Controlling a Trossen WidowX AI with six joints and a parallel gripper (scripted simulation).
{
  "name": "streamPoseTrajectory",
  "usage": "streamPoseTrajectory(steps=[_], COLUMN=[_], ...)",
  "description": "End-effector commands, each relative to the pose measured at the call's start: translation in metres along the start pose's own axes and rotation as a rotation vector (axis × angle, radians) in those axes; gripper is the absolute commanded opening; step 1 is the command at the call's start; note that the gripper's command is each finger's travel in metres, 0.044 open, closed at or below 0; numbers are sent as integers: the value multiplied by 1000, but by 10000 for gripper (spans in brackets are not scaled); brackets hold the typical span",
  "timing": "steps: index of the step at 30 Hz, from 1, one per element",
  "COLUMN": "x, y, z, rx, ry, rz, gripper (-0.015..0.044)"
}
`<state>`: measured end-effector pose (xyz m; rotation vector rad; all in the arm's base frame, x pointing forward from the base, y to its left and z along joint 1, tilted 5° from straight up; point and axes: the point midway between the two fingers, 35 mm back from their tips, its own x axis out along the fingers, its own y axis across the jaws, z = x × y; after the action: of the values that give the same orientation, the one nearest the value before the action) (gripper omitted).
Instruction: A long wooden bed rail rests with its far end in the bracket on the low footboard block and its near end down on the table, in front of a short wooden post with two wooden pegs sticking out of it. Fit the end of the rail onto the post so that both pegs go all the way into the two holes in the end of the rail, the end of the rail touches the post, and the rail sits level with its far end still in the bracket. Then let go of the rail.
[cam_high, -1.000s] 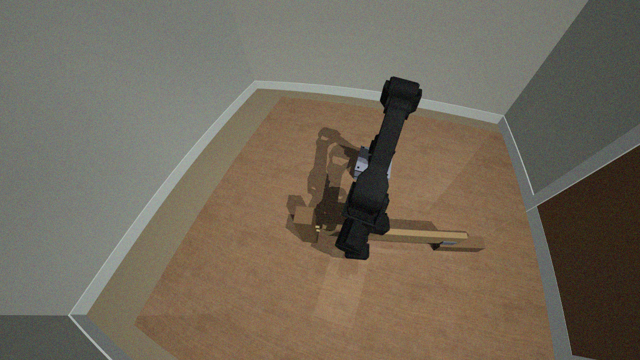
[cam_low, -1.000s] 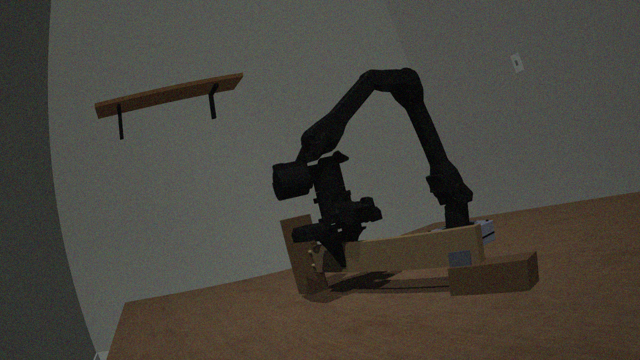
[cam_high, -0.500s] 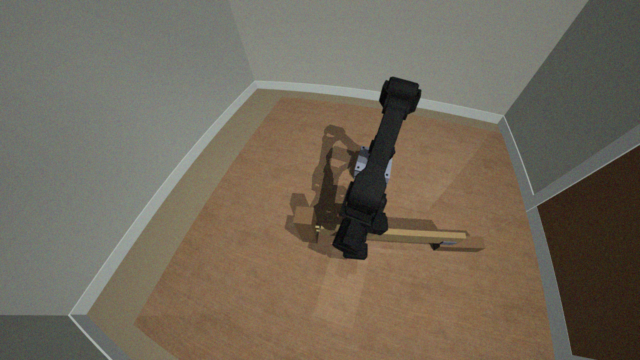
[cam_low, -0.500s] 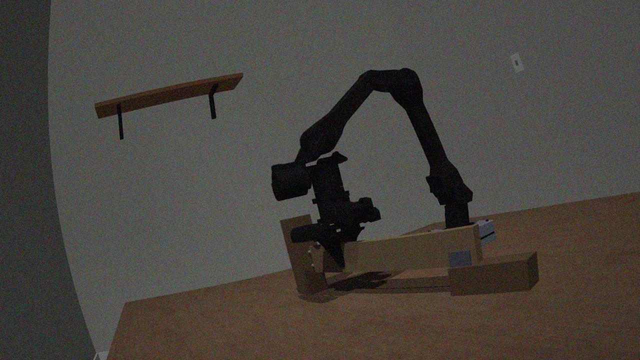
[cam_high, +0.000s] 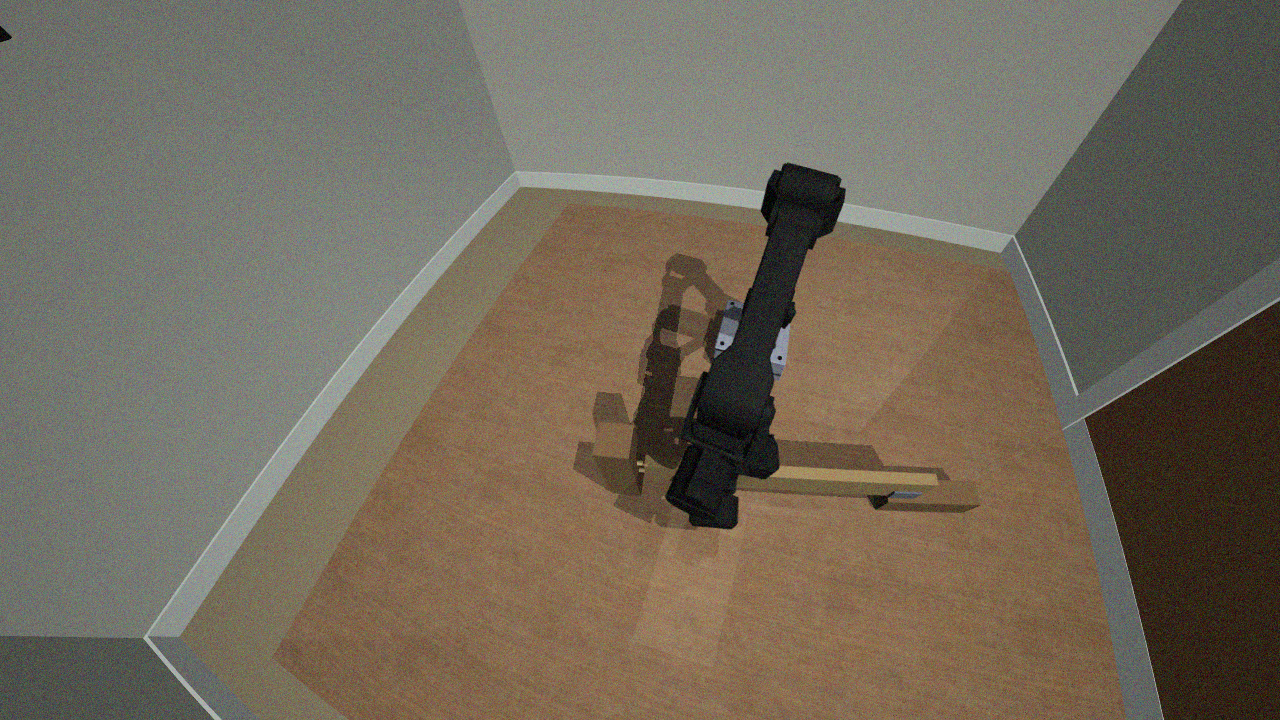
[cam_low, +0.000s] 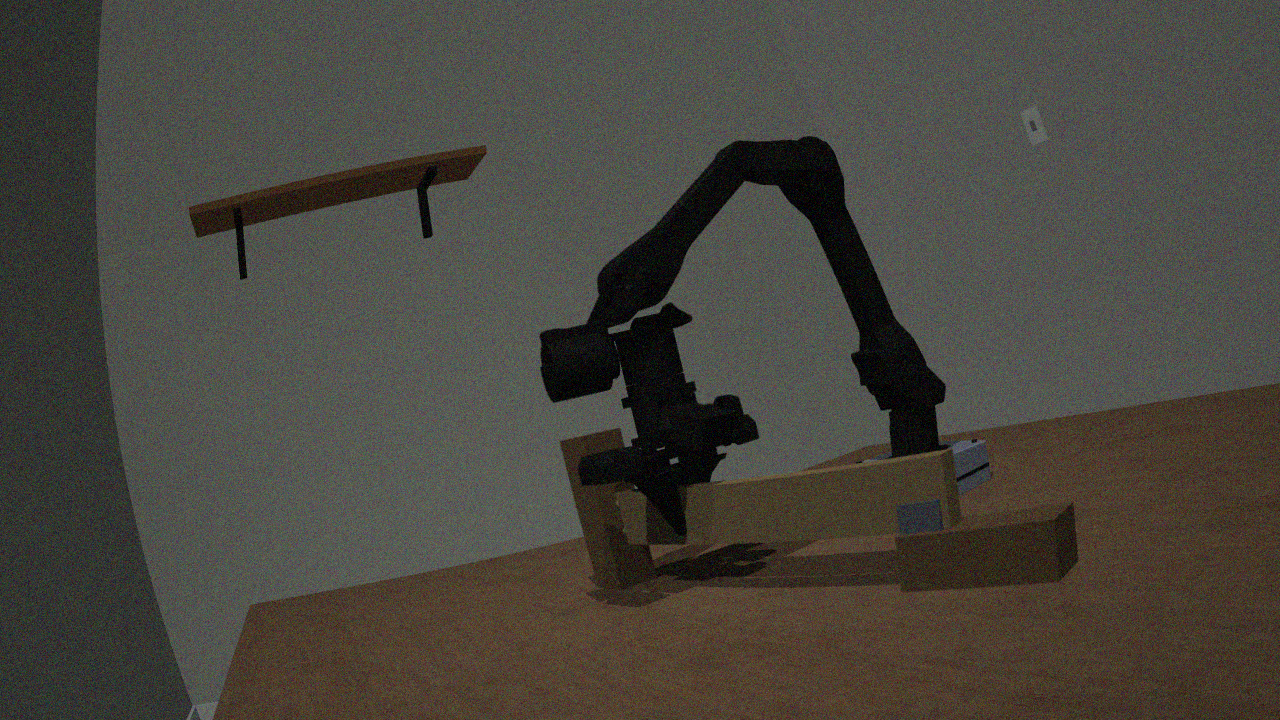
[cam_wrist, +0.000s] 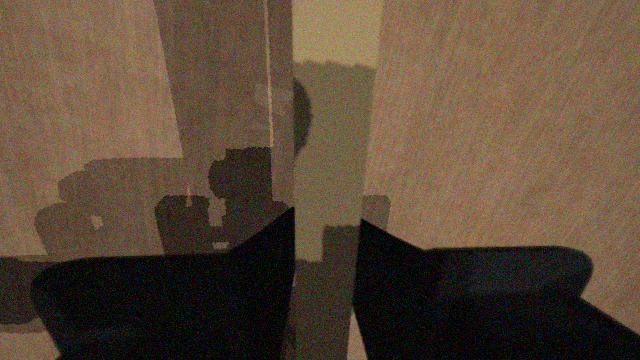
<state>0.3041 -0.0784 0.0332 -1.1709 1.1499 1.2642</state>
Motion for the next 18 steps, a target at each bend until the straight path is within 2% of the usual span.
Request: streamPoseTrajectory(steps=[1, 18], x=[-1, -1], y=[-1, -1], z=[-2, -8], rx=[-3, -3], ry=[1, 2], rz=[-4, -4], gripper=[0, 0])
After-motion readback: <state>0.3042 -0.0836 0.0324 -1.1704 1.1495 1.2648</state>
